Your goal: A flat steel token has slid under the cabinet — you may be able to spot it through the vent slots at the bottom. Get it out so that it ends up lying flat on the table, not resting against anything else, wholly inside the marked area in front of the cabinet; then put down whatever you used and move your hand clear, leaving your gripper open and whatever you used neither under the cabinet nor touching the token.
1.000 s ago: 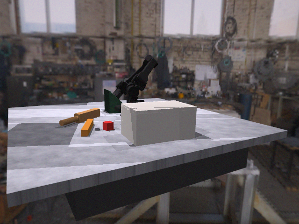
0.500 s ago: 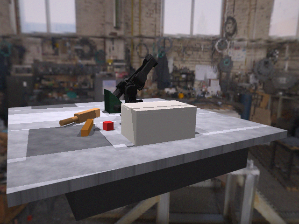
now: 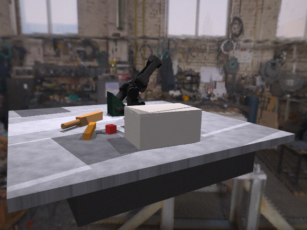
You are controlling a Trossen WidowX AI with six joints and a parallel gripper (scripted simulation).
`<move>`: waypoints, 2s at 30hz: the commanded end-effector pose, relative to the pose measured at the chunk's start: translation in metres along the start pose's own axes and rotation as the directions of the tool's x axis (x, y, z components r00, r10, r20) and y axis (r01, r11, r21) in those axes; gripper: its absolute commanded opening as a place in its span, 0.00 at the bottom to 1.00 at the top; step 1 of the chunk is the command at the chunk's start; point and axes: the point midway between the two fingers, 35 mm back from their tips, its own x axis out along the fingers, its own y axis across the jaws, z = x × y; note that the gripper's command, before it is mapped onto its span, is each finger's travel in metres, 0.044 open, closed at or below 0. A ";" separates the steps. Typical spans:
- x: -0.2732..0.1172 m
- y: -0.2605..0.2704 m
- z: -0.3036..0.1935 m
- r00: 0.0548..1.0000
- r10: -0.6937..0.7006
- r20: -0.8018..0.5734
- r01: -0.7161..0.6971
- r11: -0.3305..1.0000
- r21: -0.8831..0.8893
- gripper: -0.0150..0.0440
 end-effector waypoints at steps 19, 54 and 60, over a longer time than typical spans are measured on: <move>0.001 -0.001 -0.030 1.000 0.000 -0.008 0.000 1.000 0.002 0.25; 0.001 -0.002 -0.075 1.000 -0.001 -0.010 0.001 1.000 0.004 0.25; 0.001 -0.003 -0.083 1.000 -0.001 -0.010 0.001 1.000 0.005 0.25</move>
